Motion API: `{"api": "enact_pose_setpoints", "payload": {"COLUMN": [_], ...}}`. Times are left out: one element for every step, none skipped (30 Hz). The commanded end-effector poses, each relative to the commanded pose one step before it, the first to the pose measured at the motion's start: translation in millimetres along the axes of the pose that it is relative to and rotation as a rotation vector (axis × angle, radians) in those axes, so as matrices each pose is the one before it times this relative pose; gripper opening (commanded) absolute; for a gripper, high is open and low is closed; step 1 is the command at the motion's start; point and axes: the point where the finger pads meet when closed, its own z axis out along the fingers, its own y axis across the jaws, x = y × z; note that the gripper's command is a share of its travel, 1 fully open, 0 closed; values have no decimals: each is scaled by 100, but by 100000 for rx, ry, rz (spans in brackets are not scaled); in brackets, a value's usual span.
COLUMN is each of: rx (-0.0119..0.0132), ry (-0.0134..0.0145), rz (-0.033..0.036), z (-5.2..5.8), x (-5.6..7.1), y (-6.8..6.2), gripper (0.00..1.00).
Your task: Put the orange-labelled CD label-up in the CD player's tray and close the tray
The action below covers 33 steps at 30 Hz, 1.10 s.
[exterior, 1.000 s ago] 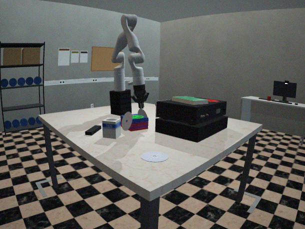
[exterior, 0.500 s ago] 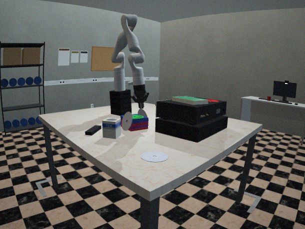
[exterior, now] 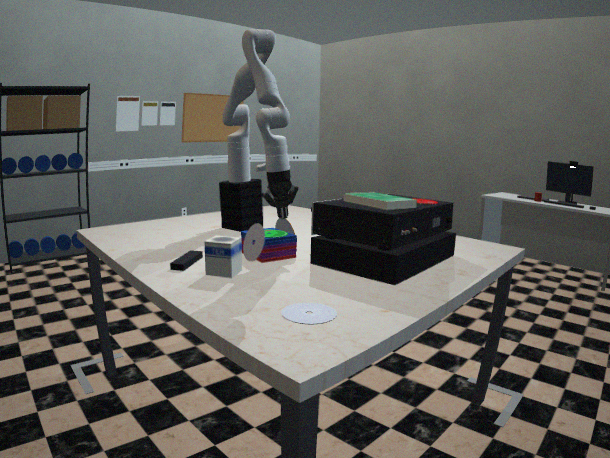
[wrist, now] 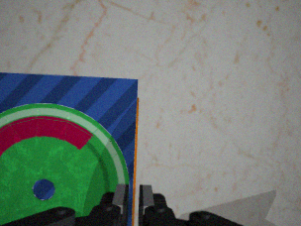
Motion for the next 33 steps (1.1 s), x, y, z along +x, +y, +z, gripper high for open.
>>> {"api": "enact_pose_setpoints", "payload": {"rx": [4, 0, 0, 0, 0, 0, 0, 0, 0, 0, 0, 0, 0, 0, 0, 0, 0, 0, 0, 0, 0, 0, 0, 0, 0, 0, 0, 0, 0, 0, 0, 0, 0], "ry": [-49, 0, 0, 0, 0, 0, 0, 0, 0, 0, 0, 0, 0, 0, 0, 0, 0, 0, 0, 0, 0, 0, 0, 0, 0, 0, 0, 0, 0, 0, 0, 0, 0], "rz": [-11, 0, 0, 0, 0, 0, 0, 0, 0, 0, 0, 0, 0, 0, 0, 0, 0, 0, 0, 0, 0, 0, 0, 0, 0, 0, 0, 0, 0, 0, 0, 0, 0], "z": [-10, 0, 0, 0, 0, 0, 0, 0, 0, 0, 0, 0, 0, 0, 0, 0, 0, 0, 0, 0, 0, 0, 0, 0, 0, 0, 0, 0, 0, 0, 0, 0, 0], "x": [-25, 0, 0, 0, 0, 0, 0, 0, 0, 0, 0, 0, 0, 0, 0, 0, 0, 0, 0, 0, 0, 0, 0, 0, 0, 0, 0, 0, 0, 0, 0, 0, 0], "y": [3, 0, 0, 0, 0, 0, 0, 0, 0, 0, 0, 0, 0, 0, 0, 0, 0, 0, 0, 0, 0, 0, 0, 0, 0, 0, 0, 0, 0, 0, 0, 0, 0], "gripper": [16, 16, 16, 16, 16, 16, 16, 16, 16, 16, 16, 16, 16, 16, 16, 16, 16, 16, 16, 16, 16, 16, 16, 16, 16, 16, 16, 16, 16, 16, 16, 11, 11]}}
